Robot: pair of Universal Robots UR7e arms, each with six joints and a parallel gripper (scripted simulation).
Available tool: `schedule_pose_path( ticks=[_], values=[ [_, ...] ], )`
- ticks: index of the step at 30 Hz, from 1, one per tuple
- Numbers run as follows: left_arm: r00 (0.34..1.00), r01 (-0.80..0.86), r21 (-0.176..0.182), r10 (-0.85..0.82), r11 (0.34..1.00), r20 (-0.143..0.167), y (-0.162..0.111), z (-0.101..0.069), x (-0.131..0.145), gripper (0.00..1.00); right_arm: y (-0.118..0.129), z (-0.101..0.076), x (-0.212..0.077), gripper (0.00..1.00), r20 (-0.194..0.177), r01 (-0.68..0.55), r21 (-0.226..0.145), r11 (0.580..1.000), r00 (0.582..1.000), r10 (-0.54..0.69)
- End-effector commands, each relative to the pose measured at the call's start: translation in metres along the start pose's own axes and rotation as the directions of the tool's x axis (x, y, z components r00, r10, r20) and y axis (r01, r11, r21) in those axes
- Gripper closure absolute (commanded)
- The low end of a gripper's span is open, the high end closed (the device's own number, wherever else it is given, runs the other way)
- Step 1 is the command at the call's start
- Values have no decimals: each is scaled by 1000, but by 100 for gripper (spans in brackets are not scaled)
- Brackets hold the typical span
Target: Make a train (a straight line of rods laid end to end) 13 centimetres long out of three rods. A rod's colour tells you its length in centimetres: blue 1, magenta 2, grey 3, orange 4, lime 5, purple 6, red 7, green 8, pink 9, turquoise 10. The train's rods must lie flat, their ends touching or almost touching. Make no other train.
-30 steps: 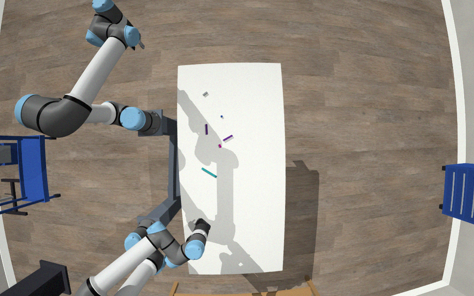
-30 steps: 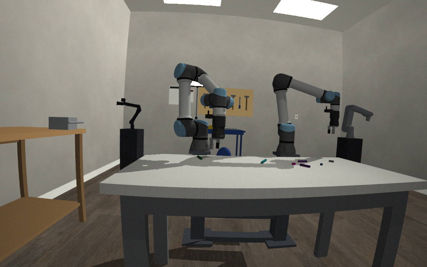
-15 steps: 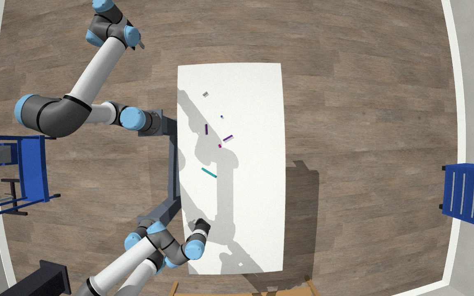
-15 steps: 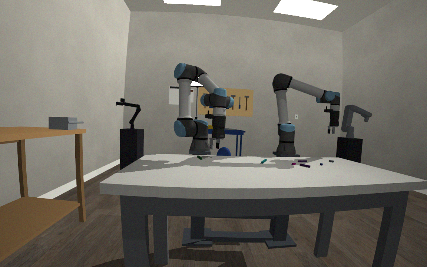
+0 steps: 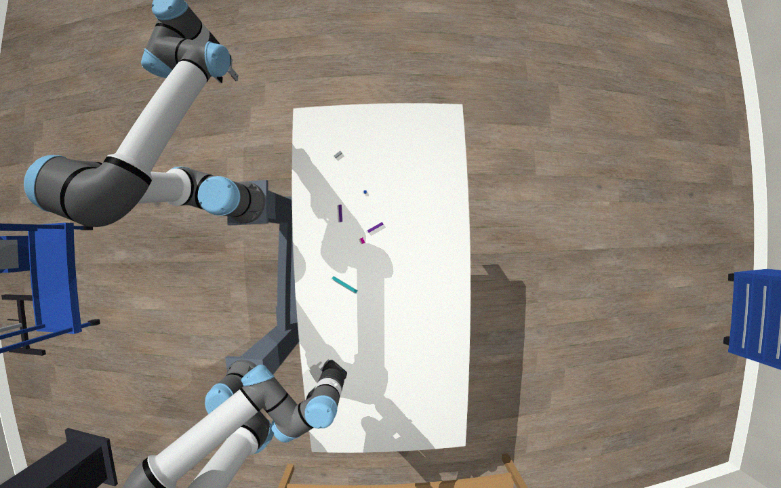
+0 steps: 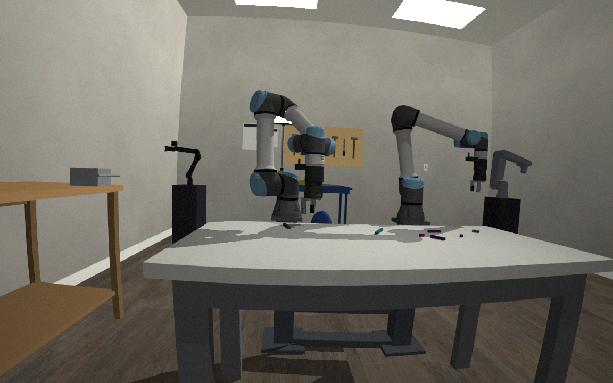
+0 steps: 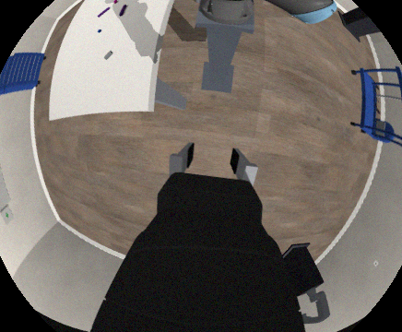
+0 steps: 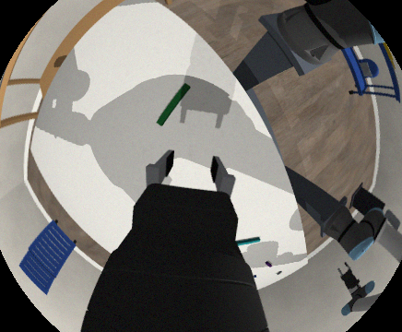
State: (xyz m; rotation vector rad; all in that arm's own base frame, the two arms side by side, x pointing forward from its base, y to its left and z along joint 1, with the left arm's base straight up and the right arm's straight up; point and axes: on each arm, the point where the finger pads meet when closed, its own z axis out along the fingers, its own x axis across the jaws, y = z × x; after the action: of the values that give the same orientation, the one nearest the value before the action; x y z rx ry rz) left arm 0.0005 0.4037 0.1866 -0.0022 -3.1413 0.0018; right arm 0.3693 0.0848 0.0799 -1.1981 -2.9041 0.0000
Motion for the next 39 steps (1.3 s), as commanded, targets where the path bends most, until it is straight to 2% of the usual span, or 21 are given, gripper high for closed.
schedule_pose_path(
  ticks=[1, 30, 39],
  values=[
    [1000, 0, -1, 0, 1000, 0, 0, 0, 0, 0, 0, 0, 0, 0, 0, 0, -1, 1000, 1000, 0],
    [1000, 0, -1, 0, 1000, 0, 0, 0, 0, 0, 1, 0, 0, 0, 0, 2, -1, 1000, 1000, -2],
    [1000, 0, -1, 0, 1000, 0, 0, 0, 0, 0, 8, -2, 0, 0, 0, 54, -1, 999, 999, -54]
  ],
)
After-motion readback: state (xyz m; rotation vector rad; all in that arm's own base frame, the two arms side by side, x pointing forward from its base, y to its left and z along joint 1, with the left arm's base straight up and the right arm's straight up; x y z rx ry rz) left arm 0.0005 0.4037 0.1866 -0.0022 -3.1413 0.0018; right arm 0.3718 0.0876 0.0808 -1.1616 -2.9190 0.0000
